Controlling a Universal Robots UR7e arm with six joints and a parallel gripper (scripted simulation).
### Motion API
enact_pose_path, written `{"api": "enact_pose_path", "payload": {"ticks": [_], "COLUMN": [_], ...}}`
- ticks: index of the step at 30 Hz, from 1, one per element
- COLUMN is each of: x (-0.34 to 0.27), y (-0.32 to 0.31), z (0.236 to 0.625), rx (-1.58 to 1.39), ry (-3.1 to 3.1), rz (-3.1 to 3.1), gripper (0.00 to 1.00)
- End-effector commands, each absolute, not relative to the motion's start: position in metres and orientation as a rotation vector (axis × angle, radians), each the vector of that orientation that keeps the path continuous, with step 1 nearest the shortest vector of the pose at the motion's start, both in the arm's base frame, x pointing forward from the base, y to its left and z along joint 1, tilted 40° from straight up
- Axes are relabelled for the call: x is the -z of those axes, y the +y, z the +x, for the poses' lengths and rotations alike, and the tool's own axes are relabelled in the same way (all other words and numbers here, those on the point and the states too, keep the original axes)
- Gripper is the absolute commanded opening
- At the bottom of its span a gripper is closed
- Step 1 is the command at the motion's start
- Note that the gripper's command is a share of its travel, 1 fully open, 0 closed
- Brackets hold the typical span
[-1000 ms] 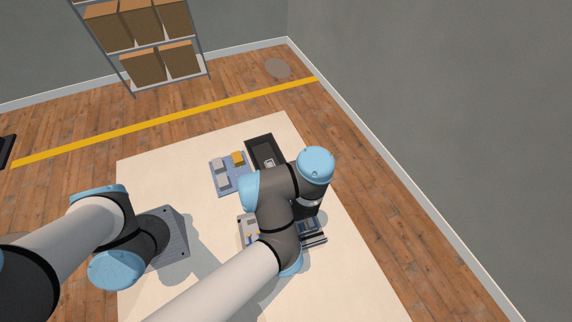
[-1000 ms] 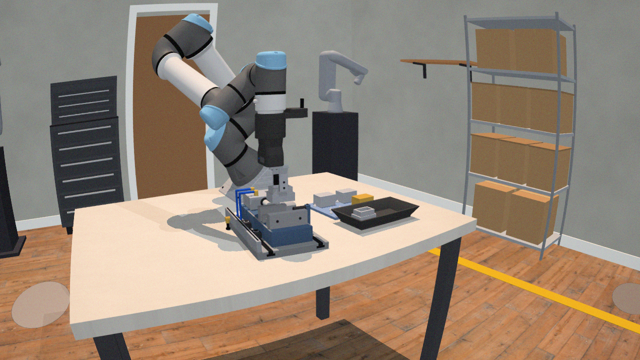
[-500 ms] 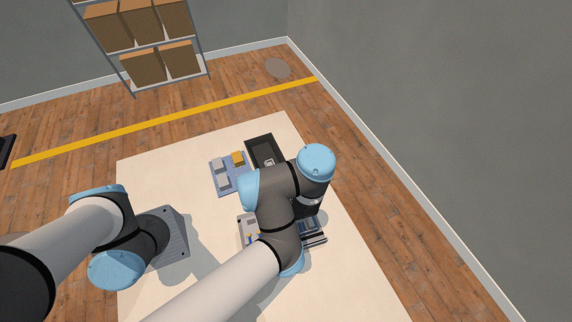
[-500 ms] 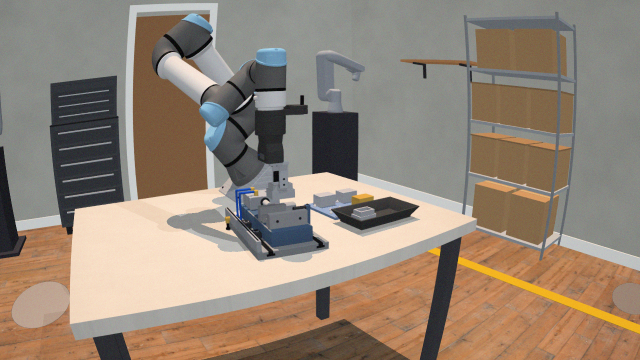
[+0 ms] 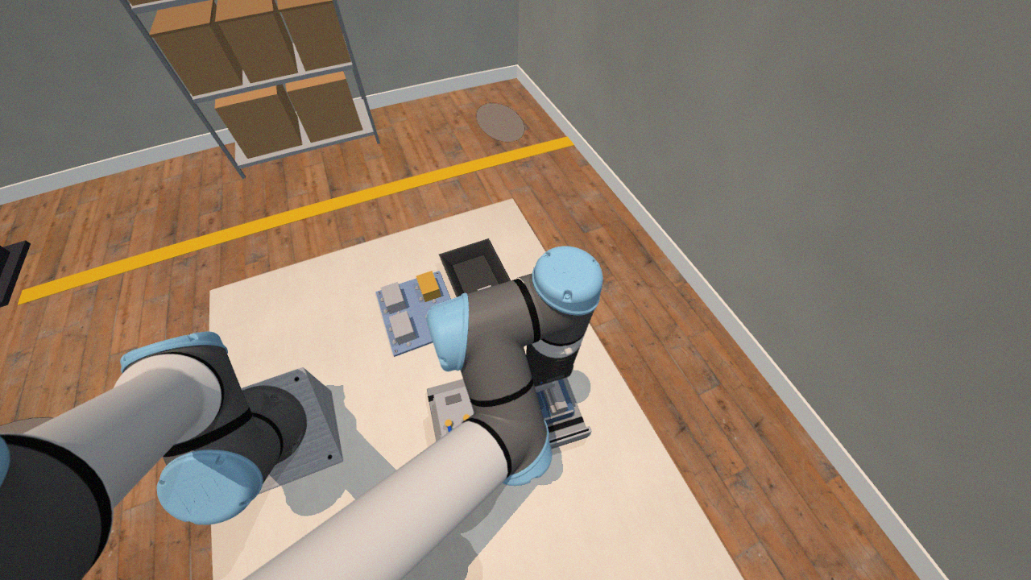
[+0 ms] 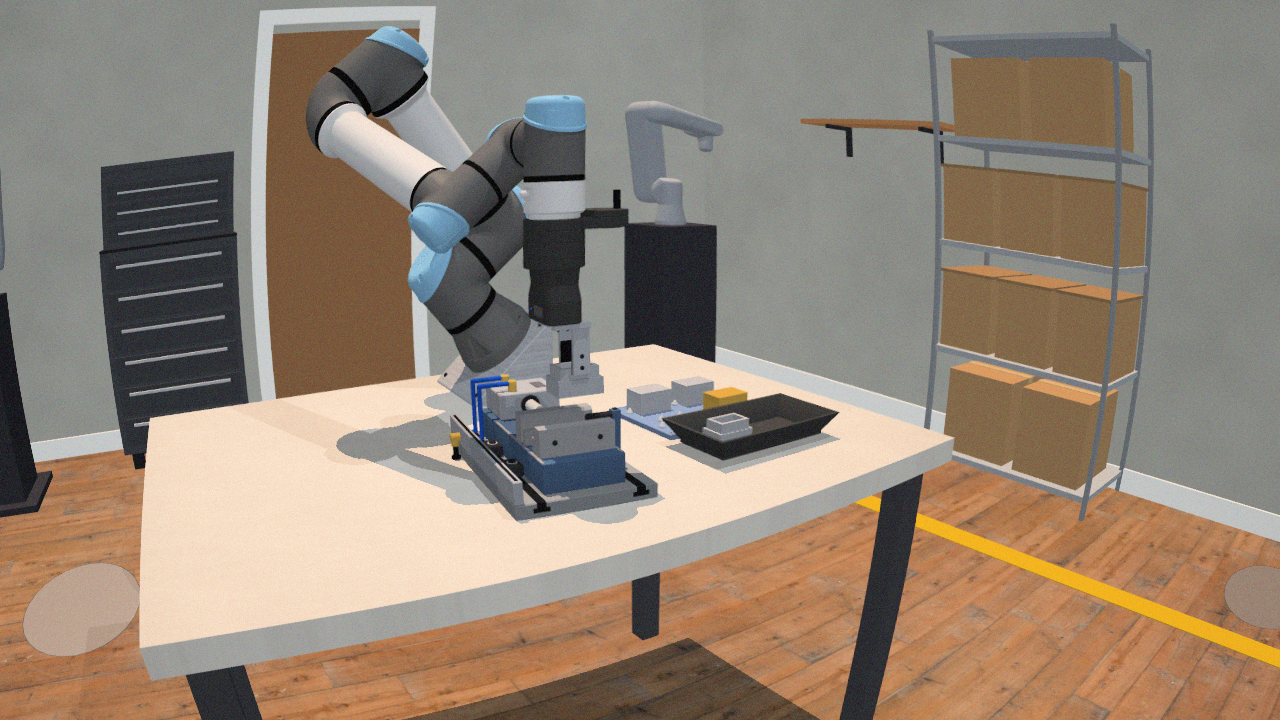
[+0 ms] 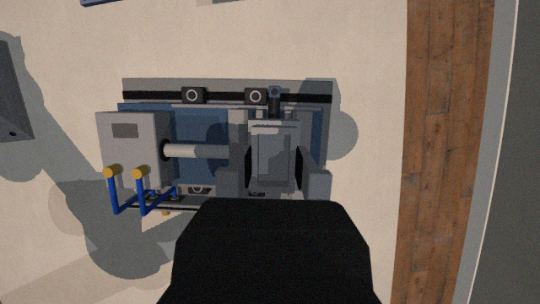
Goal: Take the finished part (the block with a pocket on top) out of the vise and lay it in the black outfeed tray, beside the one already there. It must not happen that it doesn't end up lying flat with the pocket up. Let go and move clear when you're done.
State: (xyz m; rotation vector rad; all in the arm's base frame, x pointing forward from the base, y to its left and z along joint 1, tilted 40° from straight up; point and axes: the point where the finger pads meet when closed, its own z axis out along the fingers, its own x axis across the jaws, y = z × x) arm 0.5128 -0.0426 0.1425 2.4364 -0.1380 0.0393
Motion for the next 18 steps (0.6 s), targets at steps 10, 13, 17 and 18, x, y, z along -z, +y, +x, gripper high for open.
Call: {"api": "enact_pose_path", "payload": {"ticks": [10,13,17,18], "x": [-0.103,-0.088,-0.077,-0.072], "y": [0.009,0.028,0.041,0.048], "z": [0.53,0.534,0.536,0.537], "rx": [-0.033,-0.029,-0.027,-0.025], "ry": [-0.109,-0.099,-0.091,-0.088], "rz": [2.452,2.455,2.457,2.458], "gripper": [0.0,0.0,0.0,0.0]}}
